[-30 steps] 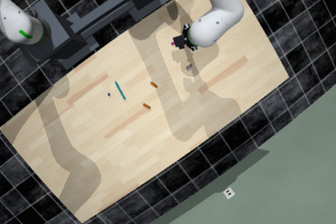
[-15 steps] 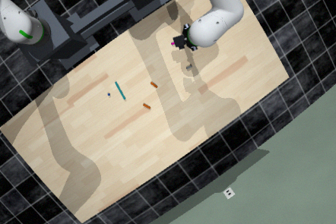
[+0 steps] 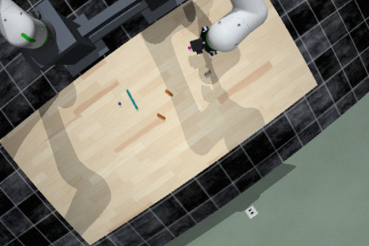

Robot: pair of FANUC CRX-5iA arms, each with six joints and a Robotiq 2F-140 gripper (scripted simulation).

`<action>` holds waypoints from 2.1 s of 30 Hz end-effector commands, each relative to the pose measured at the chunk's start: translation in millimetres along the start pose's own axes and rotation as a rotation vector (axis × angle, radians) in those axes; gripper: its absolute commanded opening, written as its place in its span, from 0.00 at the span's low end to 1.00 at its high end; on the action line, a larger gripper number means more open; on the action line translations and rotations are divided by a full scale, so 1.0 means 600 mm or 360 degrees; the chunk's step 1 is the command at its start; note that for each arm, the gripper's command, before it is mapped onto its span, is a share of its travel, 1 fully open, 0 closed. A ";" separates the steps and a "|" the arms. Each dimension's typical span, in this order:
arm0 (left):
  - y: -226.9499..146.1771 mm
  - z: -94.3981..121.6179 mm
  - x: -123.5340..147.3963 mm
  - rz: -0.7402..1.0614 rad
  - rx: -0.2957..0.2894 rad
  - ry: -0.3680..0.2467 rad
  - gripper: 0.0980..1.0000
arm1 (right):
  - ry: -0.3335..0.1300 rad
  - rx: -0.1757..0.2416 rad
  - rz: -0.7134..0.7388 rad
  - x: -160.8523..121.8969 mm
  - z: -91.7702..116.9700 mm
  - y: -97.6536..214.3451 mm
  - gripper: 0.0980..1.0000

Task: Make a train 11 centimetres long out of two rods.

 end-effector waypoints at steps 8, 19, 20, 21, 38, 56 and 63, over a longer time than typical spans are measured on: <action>-0.001 0.001 -0.003 0.0000 -0.0002 0.0000 0.03 | 0.0003 0.0001 0.0000 0.000 0.002 0.000 1.00; -0.001 0.001 -0.005 0.0000 -0.0002 0.0000 0.03 | 0.0003 0.0001 0.0000 0.000 0.002 0.000 1.00; -0.001 0.001 -0.005 0.0000 -0.0002 0.0000 0.03 | 0.0003 0.0001 0.0000 0.000 0.002 0.000 1.00; -0.001 0.001 -0.005 0.0000 -0.0002 0.0000 0.03 | 0.0003 0.0001 0.0000 0.000 0.002 0.000 1.00; -0.001 0.001 -0.005 0.0000 -0.0002 0.0000 0.05 | 0.0003 0.0001 0.0000 0.000 0.002 0.000 1.00; -0.001 0.001 -0.005 0.0000 -0.0002 0.0000 0.15 | 0.0003 0.0001 0.0000 0.000 0.002 0.000 1.00; -0.001 0.006 -0.005 0.0000 -0.0002 0.0000 0.15 | 0.0003 0.0001 0.0000 0.000 0.002 0.000 1.00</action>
Point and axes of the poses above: on each arm, the point where the finger pads meet when closed, its own z axis back along the fingers, its own y axis across the jaws, x = y × z, the point moved 3 cm from there along z, back along the fingers, and after that the axes turned 8 degrees about z, right-handed, at the moved point
